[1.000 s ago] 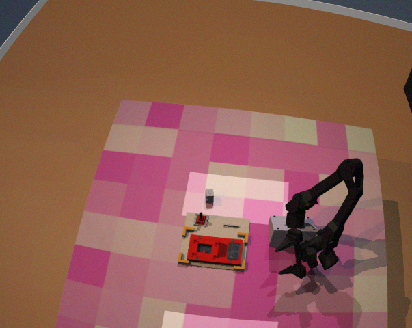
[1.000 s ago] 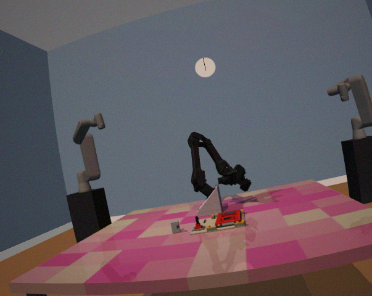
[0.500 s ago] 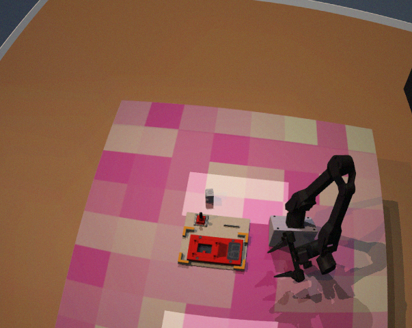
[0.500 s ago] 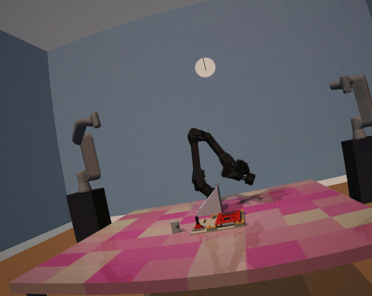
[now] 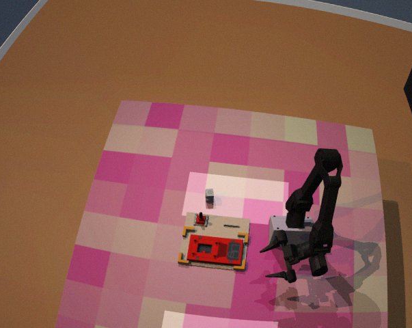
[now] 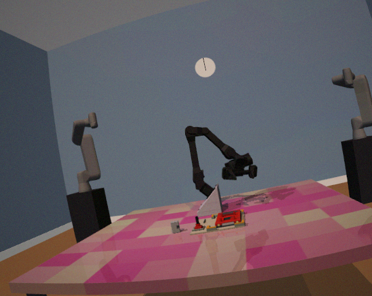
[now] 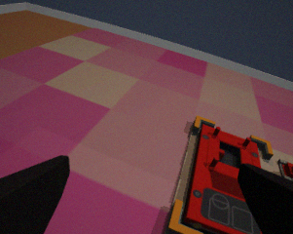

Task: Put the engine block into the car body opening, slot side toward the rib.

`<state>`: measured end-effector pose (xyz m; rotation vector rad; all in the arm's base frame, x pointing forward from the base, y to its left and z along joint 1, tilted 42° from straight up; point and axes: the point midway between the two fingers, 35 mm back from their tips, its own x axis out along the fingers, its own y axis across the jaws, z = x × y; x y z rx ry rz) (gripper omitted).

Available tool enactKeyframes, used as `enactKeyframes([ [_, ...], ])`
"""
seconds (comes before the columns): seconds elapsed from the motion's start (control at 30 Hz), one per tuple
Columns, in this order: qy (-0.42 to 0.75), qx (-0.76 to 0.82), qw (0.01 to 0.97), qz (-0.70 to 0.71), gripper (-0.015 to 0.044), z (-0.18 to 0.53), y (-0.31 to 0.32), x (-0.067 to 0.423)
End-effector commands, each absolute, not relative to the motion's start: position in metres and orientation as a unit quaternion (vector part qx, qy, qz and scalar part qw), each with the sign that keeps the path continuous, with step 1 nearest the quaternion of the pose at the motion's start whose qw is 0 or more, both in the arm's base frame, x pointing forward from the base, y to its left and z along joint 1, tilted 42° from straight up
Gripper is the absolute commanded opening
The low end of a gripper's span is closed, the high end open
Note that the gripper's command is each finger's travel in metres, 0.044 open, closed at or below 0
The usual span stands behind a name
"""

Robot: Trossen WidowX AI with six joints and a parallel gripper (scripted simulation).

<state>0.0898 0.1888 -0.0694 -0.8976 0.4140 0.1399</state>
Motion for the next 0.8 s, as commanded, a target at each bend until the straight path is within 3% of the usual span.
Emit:
enactKeyframes([
  [0.0, 0.235, -0.39, 0.889, 0.033, 0.044, -0.068, 0.188, 0.098],
  [0.77, 0.326, -0.121, 0.922, -0.17, 0.044, -0.041, 0.188, 0.155],
])
